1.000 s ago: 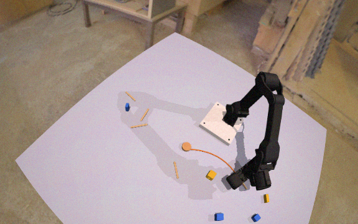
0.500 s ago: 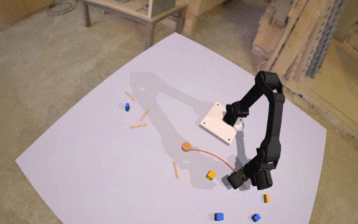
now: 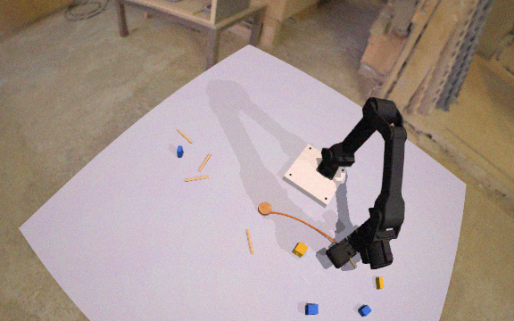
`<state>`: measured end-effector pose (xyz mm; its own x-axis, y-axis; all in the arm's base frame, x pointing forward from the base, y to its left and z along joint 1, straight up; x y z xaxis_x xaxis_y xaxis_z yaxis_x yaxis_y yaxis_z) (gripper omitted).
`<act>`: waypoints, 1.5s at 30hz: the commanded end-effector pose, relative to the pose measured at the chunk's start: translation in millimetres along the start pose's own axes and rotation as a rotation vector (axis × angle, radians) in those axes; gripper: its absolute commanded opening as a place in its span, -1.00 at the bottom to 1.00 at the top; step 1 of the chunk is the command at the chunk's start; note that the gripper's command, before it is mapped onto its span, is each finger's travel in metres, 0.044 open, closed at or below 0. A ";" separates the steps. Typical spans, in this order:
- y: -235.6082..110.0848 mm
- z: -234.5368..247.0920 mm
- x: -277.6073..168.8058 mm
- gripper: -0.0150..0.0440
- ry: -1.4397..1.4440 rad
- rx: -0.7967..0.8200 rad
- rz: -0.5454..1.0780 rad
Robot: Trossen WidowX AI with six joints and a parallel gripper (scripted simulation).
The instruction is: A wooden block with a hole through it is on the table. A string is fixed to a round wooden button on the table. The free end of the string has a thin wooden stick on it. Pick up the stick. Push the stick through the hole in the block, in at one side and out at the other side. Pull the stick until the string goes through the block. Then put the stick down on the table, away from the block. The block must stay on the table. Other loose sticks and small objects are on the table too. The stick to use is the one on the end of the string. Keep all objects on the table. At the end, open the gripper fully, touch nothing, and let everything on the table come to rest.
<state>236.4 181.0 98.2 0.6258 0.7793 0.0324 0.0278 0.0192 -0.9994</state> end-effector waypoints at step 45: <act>-26.1 -22.0 -8.0 -0.49 -0.226 0.014 0.033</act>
<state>246.2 163.4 124.8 0.4650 0.8853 0.0045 0.0060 0.0019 -1.0000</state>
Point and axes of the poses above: the point midway between the two fingers, 35 mm back from their tips, its own y axis out along the fingers, its own z axis across the jaws, x = y × z, the point moved 5 cm from there along -y, back along the fingers, and after that the axes turned 14 degrees about y, right-handed, at the moved point
